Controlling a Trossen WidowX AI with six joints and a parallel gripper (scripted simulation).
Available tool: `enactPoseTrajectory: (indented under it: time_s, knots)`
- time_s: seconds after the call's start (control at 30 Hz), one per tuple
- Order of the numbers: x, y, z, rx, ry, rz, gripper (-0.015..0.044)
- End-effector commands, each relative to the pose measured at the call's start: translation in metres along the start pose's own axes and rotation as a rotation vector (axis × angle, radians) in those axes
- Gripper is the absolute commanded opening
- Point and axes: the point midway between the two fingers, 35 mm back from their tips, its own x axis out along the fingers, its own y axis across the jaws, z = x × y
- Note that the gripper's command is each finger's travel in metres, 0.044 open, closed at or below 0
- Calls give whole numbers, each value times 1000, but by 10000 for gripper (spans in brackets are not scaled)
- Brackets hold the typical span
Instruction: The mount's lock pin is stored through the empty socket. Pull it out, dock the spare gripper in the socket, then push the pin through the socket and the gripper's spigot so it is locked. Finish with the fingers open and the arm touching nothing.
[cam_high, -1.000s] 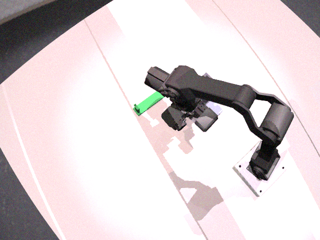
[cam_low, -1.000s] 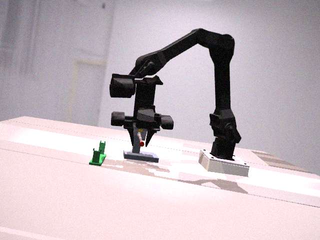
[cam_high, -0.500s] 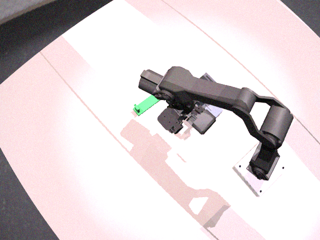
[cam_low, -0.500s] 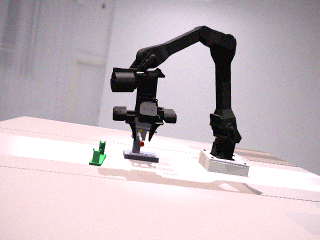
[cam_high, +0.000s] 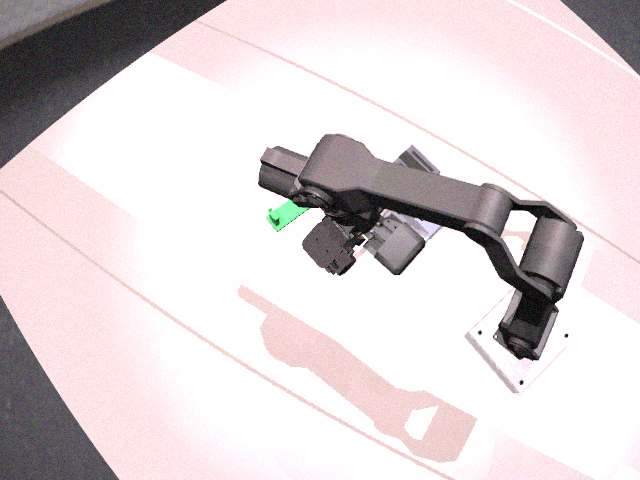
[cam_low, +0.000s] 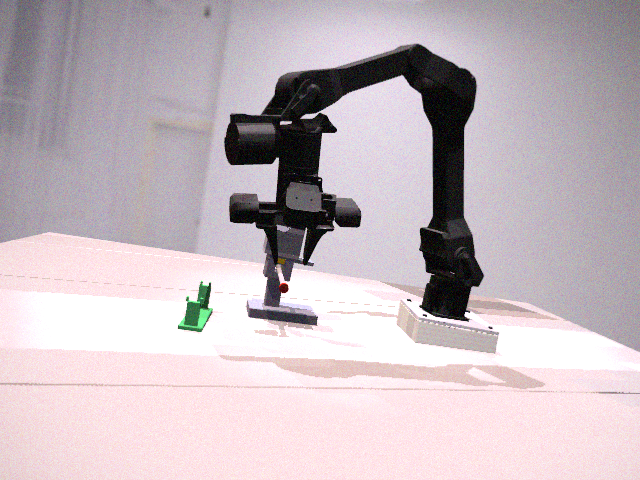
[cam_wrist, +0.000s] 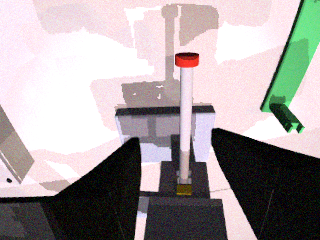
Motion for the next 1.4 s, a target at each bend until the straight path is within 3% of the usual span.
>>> enactPoseTrajectory:
  time_s: [0.0,0.3,0.6,1.37]
  knots:
    - [-9,1,4,1,-2,0,200]
    - [-31,3,12,-7,6,-1,200]
    - [-26,2,9,-10,9,-2,436]
    - [-26,2,9,-10,9,-2,440]
